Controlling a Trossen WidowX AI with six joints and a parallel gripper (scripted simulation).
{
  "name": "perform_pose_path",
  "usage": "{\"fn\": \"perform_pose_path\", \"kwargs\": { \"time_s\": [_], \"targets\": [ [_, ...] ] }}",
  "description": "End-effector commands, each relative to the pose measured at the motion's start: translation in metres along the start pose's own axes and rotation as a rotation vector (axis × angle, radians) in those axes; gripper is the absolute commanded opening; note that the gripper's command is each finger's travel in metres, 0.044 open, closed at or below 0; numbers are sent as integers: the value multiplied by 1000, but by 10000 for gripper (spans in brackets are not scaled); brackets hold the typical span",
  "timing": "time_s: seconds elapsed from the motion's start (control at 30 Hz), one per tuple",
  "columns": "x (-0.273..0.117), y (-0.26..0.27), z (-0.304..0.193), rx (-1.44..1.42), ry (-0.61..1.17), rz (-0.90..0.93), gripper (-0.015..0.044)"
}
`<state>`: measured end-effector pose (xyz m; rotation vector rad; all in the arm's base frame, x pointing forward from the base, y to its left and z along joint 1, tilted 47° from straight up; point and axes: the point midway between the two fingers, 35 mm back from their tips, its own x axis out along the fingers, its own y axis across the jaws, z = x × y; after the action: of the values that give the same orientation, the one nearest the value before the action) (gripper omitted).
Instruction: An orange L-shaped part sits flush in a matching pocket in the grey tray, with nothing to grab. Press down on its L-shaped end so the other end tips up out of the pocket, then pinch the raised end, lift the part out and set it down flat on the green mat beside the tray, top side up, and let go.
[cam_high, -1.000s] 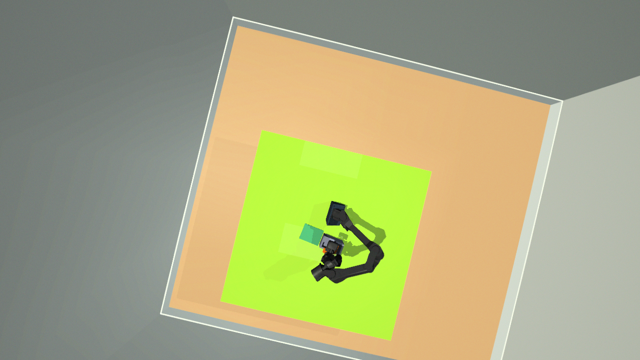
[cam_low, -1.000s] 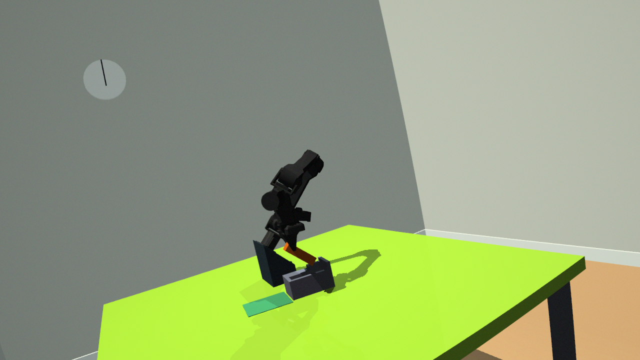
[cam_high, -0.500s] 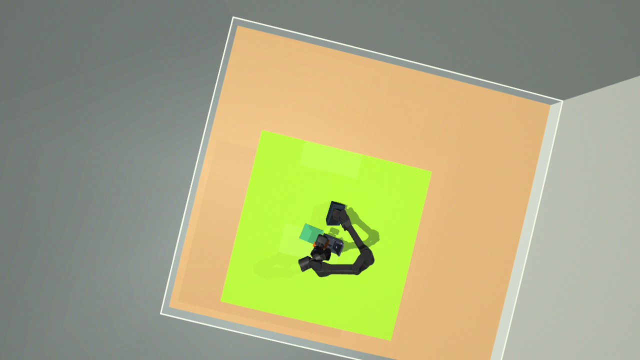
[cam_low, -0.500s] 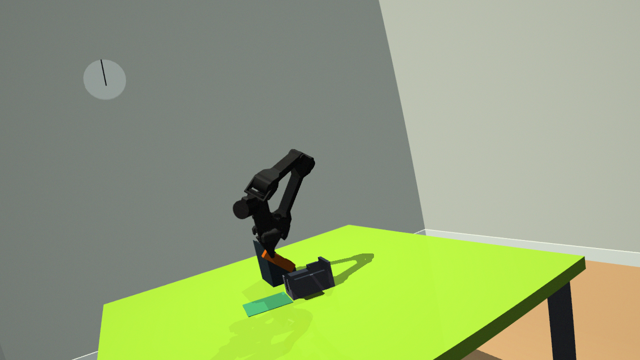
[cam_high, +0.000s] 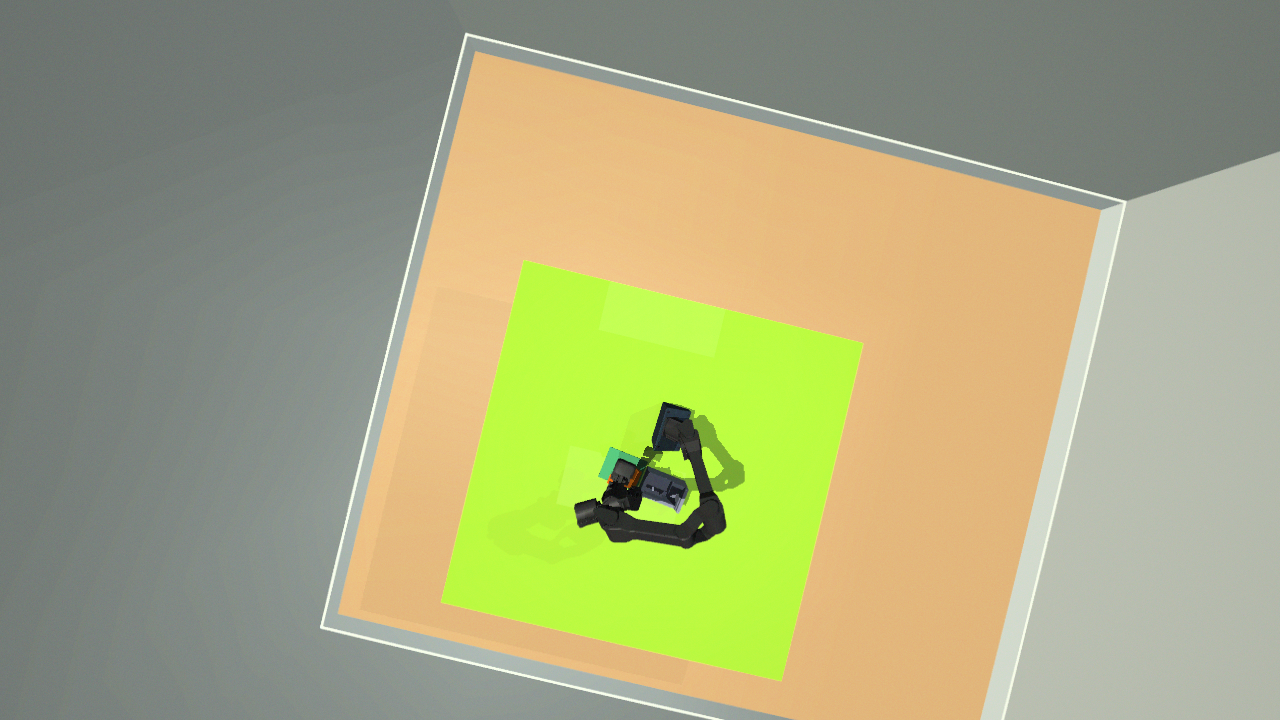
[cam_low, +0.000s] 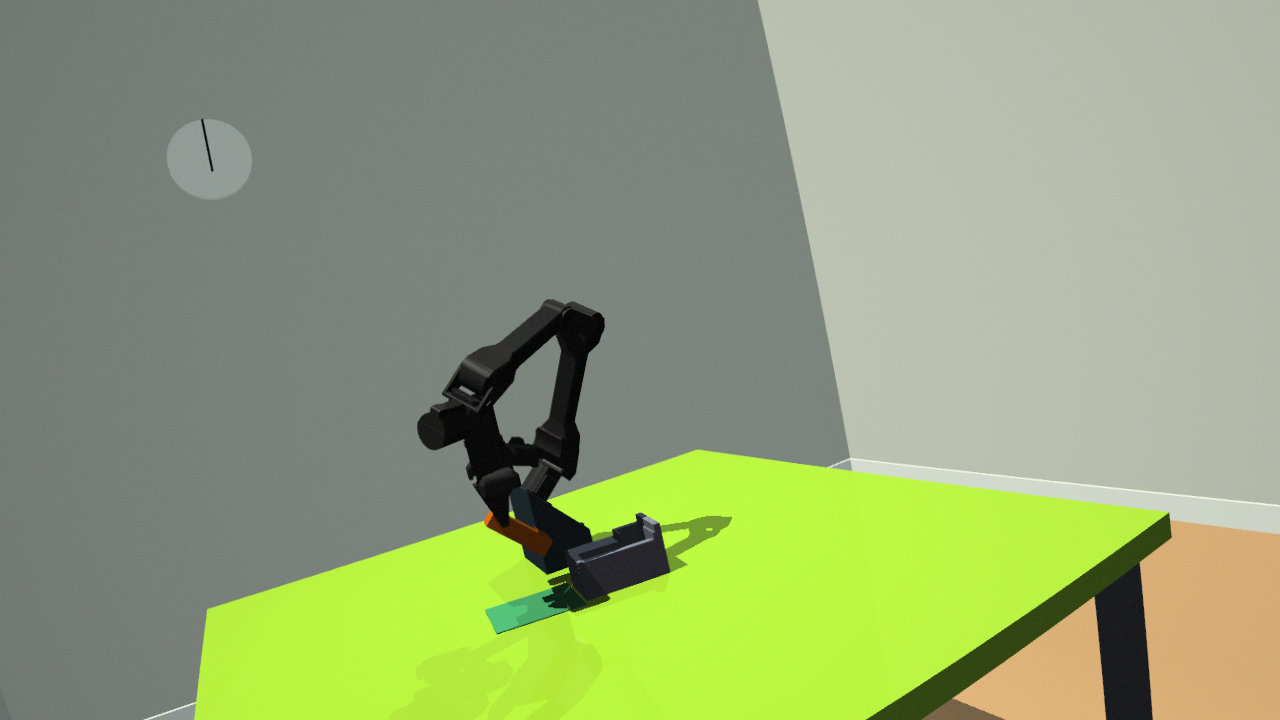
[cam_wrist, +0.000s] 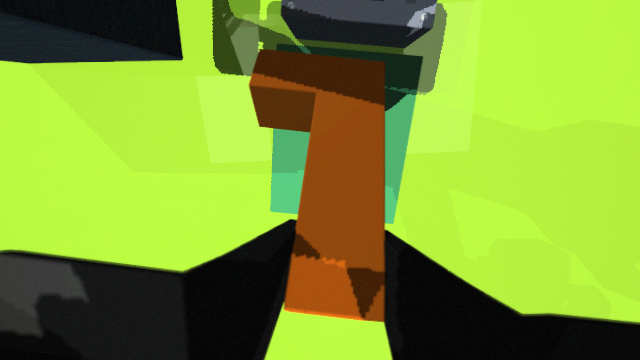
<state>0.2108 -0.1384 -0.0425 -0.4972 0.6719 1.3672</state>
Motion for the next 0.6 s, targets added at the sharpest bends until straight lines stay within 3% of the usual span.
{"fn": "perform_pose_path", "kwargs": {
  "time_s": [0.0,0.57],
  "targets": [
    [-2,-2,-5,-15,10,-4,0],
    [22,-2,-5,-15,10,-4,0]
  ]
}}
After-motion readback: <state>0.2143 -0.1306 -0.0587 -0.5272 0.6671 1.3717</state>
